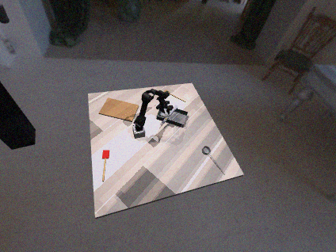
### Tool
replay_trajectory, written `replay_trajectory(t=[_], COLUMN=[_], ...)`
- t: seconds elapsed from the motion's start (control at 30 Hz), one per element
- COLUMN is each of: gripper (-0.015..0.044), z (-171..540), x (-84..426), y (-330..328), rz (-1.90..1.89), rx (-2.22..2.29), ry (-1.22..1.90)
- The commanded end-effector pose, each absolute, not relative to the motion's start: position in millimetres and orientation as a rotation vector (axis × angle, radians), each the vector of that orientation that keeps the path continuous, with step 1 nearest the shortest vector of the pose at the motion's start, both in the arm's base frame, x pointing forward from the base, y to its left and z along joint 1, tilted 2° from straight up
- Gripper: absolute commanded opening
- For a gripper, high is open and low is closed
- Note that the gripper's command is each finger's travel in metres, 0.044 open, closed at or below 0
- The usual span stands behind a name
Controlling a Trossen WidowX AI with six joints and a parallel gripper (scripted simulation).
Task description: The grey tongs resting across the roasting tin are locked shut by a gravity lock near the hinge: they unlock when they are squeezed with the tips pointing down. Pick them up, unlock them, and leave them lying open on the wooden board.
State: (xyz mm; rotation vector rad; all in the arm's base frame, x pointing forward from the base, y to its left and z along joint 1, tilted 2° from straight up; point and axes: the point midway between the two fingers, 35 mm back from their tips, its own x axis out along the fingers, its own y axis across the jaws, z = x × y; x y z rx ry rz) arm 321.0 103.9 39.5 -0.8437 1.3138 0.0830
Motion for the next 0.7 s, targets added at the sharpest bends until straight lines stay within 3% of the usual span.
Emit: replay_trajectory(t=[0.0, 0.67], gripper=[0.026, 0.026], z=[33, 5], x=[322, 333], y=[100, 87], rz=[0.081, 0.08], rx=[-0.851, -0.851], ry=[1.318, 1.317])
